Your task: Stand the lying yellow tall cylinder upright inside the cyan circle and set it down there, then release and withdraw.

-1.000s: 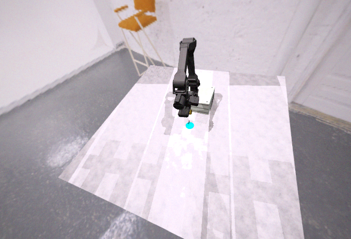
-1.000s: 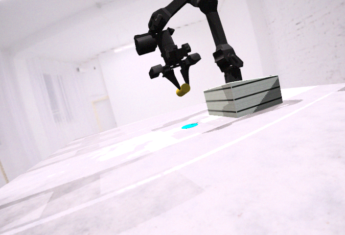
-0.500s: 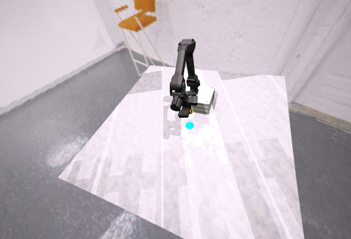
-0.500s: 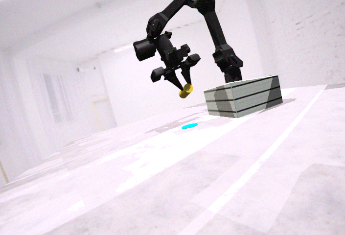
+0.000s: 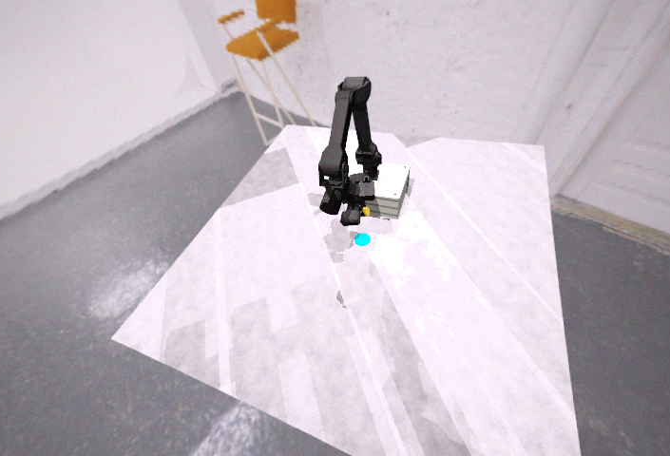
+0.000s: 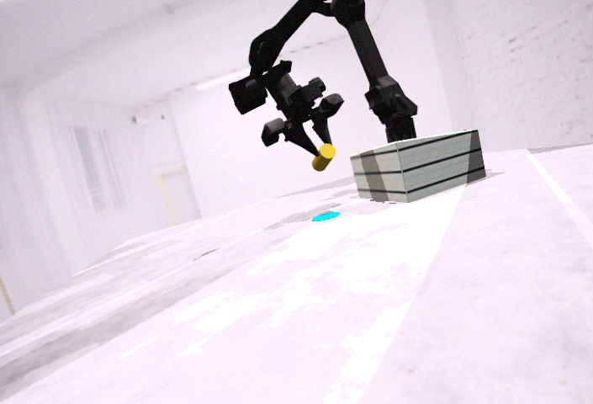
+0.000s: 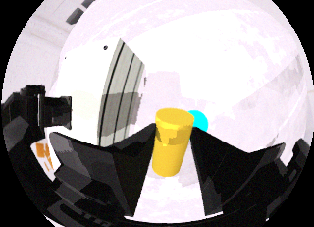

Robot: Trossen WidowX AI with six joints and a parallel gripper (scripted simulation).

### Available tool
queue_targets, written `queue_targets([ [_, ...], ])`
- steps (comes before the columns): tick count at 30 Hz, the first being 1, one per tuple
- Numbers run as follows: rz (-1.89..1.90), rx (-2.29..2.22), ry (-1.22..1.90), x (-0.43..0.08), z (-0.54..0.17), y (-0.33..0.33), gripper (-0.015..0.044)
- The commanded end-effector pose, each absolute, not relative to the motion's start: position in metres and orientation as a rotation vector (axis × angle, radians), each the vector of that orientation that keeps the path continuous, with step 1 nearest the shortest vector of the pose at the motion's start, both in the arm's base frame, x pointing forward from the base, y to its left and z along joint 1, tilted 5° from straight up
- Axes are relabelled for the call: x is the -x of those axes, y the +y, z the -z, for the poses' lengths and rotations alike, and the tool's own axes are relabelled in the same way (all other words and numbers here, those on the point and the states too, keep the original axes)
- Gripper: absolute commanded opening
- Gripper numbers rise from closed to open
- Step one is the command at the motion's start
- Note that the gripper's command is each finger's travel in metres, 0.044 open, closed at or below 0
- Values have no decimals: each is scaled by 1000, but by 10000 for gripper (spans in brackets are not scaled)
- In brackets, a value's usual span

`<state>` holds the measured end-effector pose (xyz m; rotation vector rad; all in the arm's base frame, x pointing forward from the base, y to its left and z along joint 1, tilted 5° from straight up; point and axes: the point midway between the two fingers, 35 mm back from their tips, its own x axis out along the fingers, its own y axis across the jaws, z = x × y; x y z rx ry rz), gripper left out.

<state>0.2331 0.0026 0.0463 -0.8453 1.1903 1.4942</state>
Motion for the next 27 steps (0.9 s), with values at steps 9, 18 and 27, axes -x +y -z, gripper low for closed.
queue_targets([
  [9, -1562, 765, 1127, -230, -44, 3, 105],
  [18, -1598, 711, 1078, -228, -44, 3, 105],
  [27, -1627, 658, 1025, -227, -44, 3, 105],
])
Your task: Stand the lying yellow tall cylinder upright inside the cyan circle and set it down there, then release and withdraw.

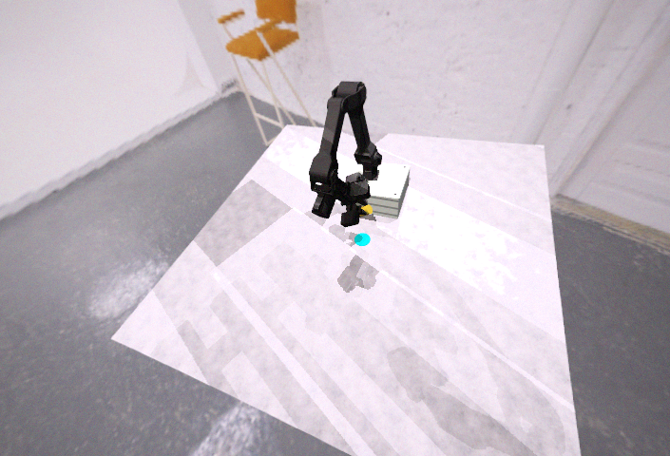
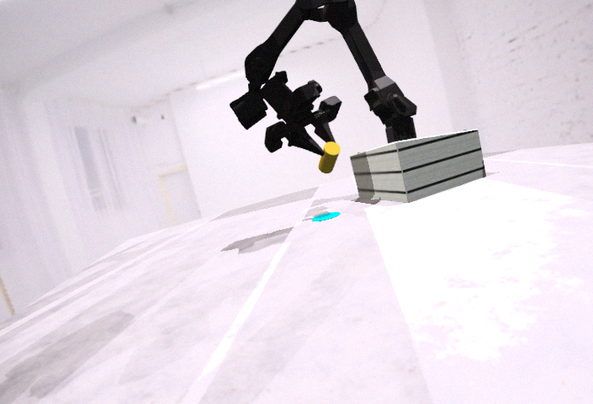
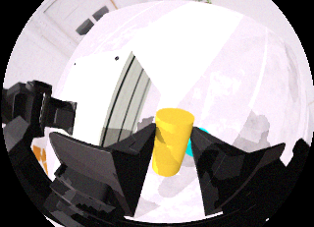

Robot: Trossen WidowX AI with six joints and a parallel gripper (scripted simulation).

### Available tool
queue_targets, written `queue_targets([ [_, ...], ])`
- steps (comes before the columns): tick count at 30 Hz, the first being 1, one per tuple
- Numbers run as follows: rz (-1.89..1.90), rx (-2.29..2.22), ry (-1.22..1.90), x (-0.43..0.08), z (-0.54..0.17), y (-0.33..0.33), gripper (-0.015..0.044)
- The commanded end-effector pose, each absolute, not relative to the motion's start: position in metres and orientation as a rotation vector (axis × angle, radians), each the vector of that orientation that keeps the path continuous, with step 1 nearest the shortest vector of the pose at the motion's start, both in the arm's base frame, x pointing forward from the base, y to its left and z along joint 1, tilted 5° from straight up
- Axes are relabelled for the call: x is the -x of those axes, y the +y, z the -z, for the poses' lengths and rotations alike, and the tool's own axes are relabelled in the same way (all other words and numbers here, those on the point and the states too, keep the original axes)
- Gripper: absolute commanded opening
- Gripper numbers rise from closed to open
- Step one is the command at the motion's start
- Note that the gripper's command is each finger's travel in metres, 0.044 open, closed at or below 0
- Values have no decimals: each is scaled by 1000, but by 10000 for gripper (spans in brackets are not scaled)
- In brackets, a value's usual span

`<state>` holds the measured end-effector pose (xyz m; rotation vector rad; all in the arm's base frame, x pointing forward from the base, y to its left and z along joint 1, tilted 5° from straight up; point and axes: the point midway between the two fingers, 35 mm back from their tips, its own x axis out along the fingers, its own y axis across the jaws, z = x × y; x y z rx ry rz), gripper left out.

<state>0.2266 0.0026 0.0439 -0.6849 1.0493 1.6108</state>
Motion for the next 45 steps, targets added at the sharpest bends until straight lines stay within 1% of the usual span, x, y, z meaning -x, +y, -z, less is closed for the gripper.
queue_targets([
  [1, -1629, 652, 1019, -227, -44, 3, 105],
  [45, -1664, 414, 722, -228, -48, -1, 105],
])
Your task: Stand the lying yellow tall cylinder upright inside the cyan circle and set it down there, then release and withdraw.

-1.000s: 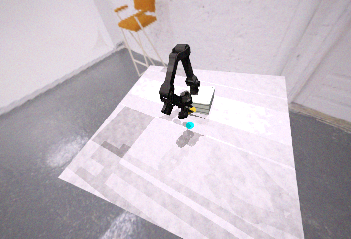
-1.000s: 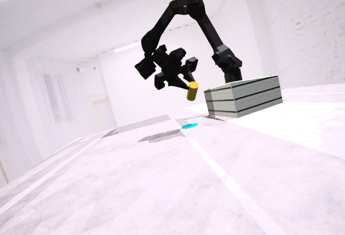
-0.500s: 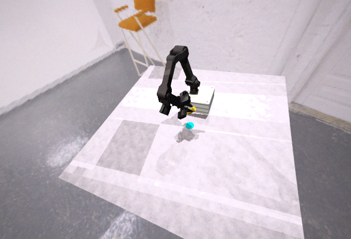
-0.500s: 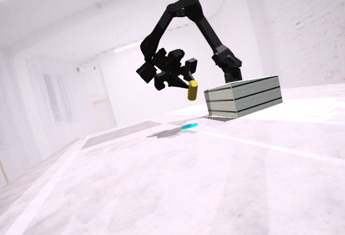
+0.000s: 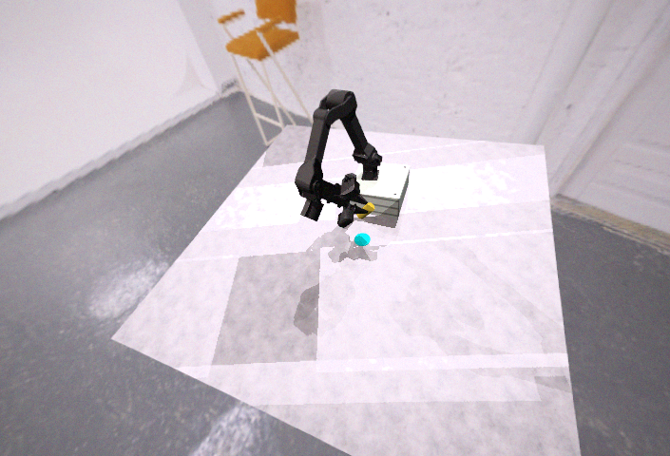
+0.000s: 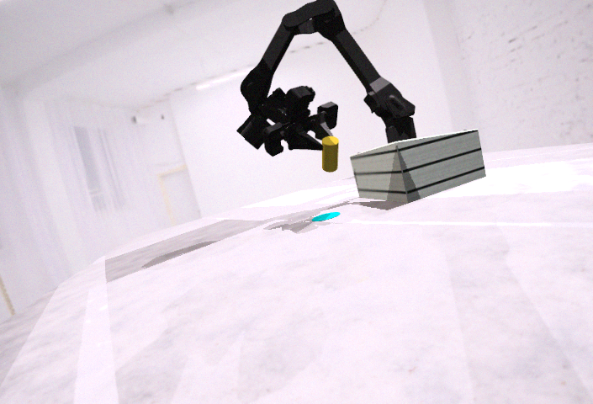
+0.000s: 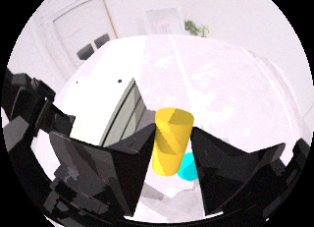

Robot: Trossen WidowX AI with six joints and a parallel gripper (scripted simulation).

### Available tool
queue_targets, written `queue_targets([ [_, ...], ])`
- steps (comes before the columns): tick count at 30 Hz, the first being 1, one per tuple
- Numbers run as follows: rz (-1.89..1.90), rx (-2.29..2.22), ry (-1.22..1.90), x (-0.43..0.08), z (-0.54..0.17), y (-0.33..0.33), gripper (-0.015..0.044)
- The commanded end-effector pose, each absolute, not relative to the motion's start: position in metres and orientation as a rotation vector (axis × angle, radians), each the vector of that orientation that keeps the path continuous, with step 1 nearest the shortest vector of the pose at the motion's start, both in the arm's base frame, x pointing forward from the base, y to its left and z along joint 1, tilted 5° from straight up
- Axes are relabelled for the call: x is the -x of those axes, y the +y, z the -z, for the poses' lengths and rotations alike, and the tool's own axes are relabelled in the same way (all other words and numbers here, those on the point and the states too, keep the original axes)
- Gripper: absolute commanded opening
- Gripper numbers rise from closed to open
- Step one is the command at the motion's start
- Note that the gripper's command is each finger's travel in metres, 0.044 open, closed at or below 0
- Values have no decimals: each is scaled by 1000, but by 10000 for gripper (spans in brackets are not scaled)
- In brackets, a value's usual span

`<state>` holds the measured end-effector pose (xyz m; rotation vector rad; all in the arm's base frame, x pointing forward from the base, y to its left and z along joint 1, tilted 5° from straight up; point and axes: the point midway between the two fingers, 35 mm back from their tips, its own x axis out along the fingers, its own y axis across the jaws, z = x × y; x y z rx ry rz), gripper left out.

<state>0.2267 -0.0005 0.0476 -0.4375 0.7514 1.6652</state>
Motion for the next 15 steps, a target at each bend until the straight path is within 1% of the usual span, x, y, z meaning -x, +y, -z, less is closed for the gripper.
queue_targets([
  [1, -1663, 409, 715, -228, -48, -1, 105],
  [15, -1637, 347, 615, -232, -51, -5, 105],
])
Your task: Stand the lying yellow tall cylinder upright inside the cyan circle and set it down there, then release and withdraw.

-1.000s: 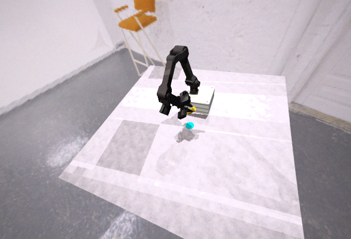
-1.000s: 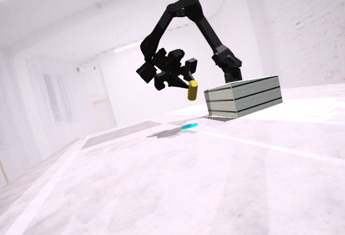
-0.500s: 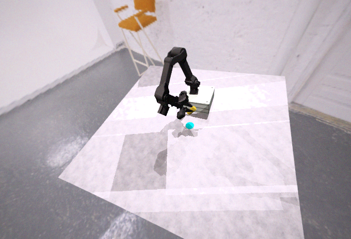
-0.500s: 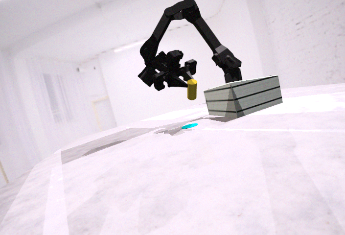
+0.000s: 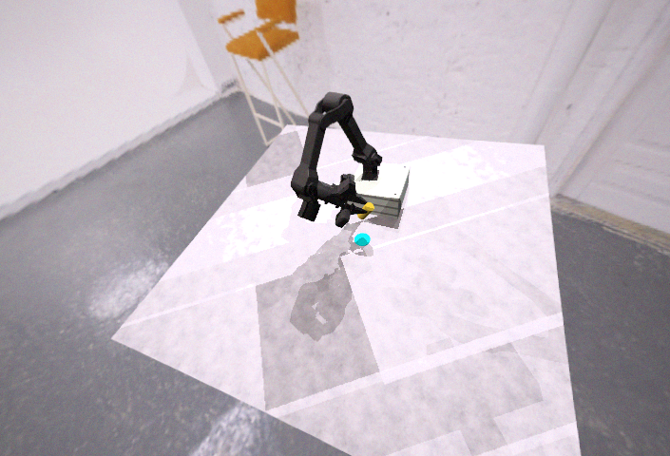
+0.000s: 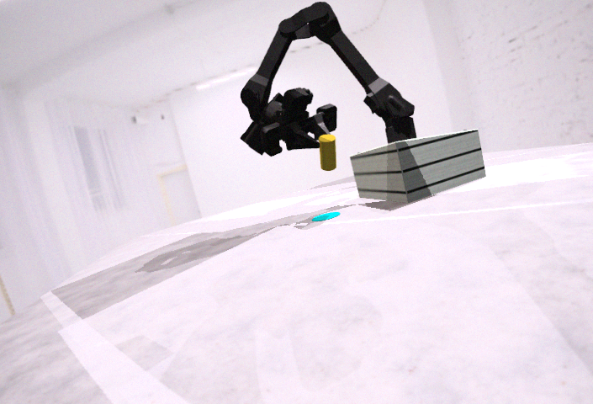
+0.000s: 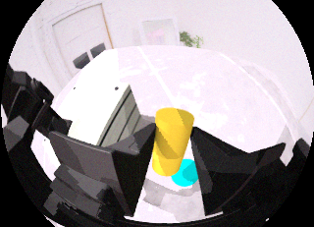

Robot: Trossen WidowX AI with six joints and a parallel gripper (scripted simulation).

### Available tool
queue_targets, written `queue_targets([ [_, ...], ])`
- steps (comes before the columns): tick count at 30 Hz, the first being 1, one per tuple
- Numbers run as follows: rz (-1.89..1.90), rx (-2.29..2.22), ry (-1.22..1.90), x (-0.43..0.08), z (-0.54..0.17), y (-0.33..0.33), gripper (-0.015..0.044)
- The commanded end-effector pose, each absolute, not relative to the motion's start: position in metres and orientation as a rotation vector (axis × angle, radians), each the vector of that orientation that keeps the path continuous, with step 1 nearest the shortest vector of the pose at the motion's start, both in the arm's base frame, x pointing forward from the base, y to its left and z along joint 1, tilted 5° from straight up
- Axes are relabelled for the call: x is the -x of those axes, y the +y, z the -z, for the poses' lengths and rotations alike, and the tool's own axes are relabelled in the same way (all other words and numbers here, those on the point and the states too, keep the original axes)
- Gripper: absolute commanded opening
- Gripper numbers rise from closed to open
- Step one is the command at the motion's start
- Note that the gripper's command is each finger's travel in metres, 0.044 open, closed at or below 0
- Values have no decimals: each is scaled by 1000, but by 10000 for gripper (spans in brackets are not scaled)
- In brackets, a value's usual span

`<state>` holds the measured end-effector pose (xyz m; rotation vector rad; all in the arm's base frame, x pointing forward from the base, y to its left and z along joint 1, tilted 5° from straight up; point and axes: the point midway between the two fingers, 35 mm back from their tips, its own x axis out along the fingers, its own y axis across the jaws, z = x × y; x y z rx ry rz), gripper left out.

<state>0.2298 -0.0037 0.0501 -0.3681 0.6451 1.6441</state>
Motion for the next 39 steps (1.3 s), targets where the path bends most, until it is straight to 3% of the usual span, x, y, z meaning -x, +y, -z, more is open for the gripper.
queue_targets([
  [1, -1635, 342, 608, -232, -51, -5, 105],
  [39, -1486, 215, 353, -246, -58, -22, 105],
])
